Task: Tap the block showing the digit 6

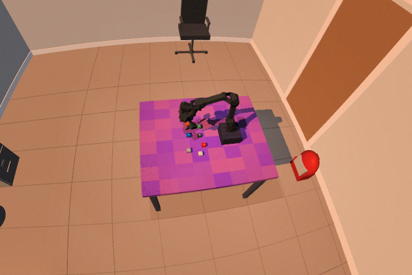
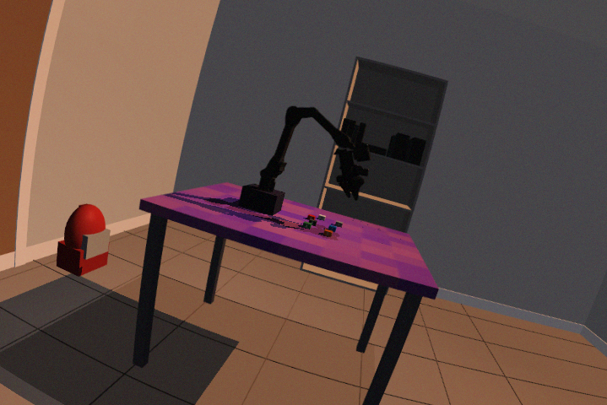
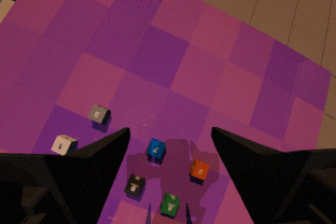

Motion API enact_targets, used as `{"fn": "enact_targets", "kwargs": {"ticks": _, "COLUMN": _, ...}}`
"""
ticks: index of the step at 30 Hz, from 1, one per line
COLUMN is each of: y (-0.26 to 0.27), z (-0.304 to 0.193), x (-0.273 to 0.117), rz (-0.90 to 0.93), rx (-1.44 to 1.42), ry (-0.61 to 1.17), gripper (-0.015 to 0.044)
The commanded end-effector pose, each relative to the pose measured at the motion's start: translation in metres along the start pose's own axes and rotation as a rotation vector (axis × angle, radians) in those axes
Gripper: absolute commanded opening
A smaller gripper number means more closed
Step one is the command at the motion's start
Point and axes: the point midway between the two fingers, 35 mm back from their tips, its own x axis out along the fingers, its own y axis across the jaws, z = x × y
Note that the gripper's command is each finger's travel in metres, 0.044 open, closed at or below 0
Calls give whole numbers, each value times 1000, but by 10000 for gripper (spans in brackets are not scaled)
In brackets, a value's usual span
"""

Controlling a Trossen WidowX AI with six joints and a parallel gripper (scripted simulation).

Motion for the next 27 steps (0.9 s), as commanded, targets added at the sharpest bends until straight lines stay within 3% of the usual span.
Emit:
{"fn": "enact_targets", "kwargs": {"ticks": 1, "y": -21, "z": -73, "x": -12, "rz": -27, "rx": 192, "ry": 206, "gripper": 400}}
{"fn": "enact_targets", "kwargs": {"ticks": 7, "y": -25, "z": -154, "x": -36, "rz": -28, "rx": 412, "ry": 444, "gripper": 400}}
{"fn": "enact_targets", "kwargs": {"ticks": 27, "y": -25, "z": -156, "x": -36, "rz": -28, "rx": 416, "ry": 448, "gripper": 400}}
